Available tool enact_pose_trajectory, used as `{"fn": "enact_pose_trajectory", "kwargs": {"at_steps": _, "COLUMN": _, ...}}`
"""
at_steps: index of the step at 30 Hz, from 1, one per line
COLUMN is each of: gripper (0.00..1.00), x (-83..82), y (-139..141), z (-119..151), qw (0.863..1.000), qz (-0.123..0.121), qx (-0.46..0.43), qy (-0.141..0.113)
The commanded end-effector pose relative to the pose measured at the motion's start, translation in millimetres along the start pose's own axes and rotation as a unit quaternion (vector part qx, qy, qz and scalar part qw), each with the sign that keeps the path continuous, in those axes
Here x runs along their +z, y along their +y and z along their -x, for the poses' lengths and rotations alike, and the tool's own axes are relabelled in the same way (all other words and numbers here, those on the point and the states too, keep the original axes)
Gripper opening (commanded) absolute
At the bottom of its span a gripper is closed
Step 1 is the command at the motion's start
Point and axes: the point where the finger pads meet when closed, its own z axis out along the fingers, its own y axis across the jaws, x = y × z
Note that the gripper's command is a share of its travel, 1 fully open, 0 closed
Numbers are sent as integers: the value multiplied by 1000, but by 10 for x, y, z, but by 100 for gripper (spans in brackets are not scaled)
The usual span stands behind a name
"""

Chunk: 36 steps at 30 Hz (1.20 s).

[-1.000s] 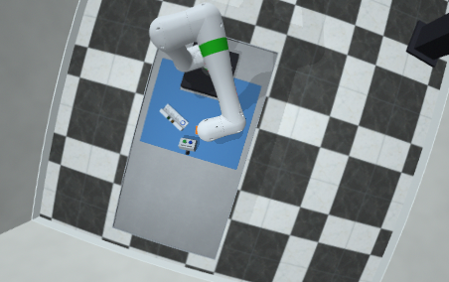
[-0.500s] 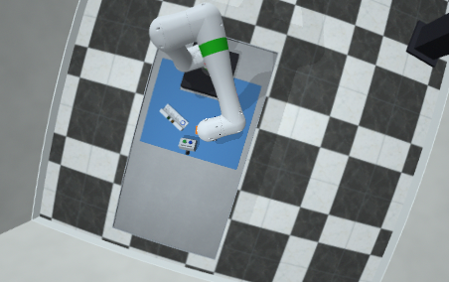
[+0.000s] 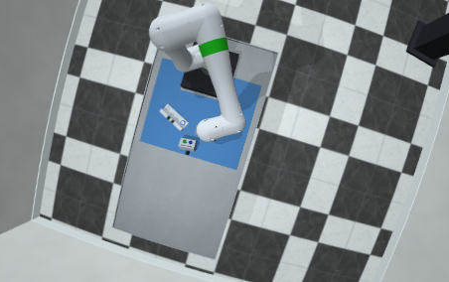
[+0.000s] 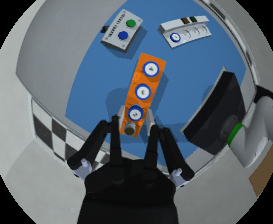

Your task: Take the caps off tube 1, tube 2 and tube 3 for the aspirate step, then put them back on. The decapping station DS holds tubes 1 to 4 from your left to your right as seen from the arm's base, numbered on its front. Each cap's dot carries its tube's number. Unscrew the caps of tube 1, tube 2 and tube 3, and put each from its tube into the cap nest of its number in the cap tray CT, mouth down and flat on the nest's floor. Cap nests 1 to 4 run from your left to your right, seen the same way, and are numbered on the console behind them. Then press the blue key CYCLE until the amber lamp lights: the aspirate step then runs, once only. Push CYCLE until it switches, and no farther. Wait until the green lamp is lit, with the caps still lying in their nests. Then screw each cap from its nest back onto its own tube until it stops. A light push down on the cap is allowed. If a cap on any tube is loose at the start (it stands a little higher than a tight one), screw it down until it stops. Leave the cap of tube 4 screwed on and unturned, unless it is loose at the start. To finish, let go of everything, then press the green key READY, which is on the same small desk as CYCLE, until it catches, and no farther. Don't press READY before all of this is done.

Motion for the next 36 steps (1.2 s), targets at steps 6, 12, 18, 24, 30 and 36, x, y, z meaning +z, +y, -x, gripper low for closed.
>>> {"fn": "enact_pose_trajectory", "kwargs": {"at_steps": 6, "gripper": 35, "x": -42, "y": -2, "z": 1, "qw": 996, "qz": -1, "qx": 88, "qy": 2}}
{"fn": "enact_pose_trajectory", "kwargs": {"at_steps": 12, "gripper": 35, "x": -68, "y": -2, "z": 2, "qw": 996, "qz": -1, "qx": 88, "qy": 2}}
{"fn": "enact_pose_trajectory", "kwargs": {"at_steps": 18, "gripper": 0, "x": -68, "y": -2, "z": 2, "qw": 996, "qz": -1, "qx": 88, "qy": 2}}
{"fn": "enact_pose_trajectory", "kwargs": {"at_steps": 24, "gripper": 0, "x": -68, "y": -2, "z": 2, "qw": 996, "qz": -1, "qx": 88, "qy": 2}}
{"fn": "enact_pose_trajectory", "kwargs": {"at_steps": 30, "gripper": 0, "x": -68, "y": -2, "z": 2, "qw": 996, "qz": -1, "qx": 88, "qy": 2}}
{"fn": "enact_pose_trajectory", "kwargs": {"at_steps": 36, "gripper": 0, "x": -188, "y": -2, "z": 2, "qw": 996, "qz": -1, "qx": 88, "qy": 2}}
